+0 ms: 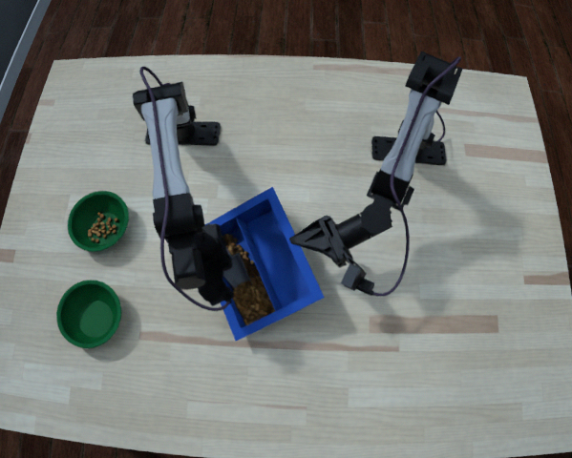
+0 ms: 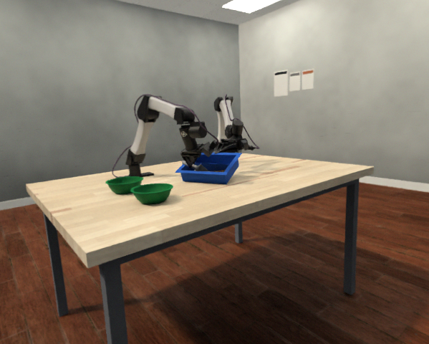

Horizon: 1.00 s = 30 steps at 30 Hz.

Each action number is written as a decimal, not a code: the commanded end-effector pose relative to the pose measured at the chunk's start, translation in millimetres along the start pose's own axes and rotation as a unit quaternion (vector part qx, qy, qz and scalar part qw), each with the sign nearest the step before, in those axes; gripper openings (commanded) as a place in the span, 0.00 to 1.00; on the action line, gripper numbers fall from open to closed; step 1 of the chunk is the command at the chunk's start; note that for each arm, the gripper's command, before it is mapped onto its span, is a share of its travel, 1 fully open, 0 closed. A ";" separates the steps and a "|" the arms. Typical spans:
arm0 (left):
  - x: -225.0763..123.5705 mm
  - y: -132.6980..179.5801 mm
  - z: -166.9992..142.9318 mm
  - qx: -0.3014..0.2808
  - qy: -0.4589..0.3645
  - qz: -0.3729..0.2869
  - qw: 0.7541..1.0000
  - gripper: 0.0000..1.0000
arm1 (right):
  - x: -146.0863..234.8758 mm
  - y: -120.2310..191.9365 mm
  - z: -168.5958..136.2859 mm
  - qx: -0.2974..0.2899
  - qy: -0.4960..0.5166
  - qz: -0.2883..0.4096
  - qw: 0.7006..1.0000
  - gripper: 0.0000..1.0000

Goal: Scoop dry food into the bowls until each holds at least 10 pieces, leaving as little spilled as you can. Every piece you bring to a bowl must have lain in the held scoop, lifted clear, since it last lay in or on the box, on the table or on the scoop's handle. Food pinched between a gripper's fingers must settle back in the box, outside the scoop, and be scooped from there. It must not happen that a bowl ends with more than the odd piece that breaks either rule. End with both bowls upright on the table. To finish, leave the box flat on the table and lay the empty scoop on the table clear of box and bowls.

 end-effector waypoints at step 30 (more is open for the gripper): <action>-31.7 4.1 -1.1 0.003 -0.042 -0.048 0.998 0.00 | 2.4 -6.2 16.6 -0.108 0.022 -0.025 0.994 0.00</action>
Point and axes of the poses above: on each arm, the point where the finger pads meet when closed, its own y axis back along the fingers, its own x axis across the jaws, z = x × y, the point moved 10 cm from there along y, back along the fingers, and after that the axes turned 10 degrees about y, right-handed, at the moved point
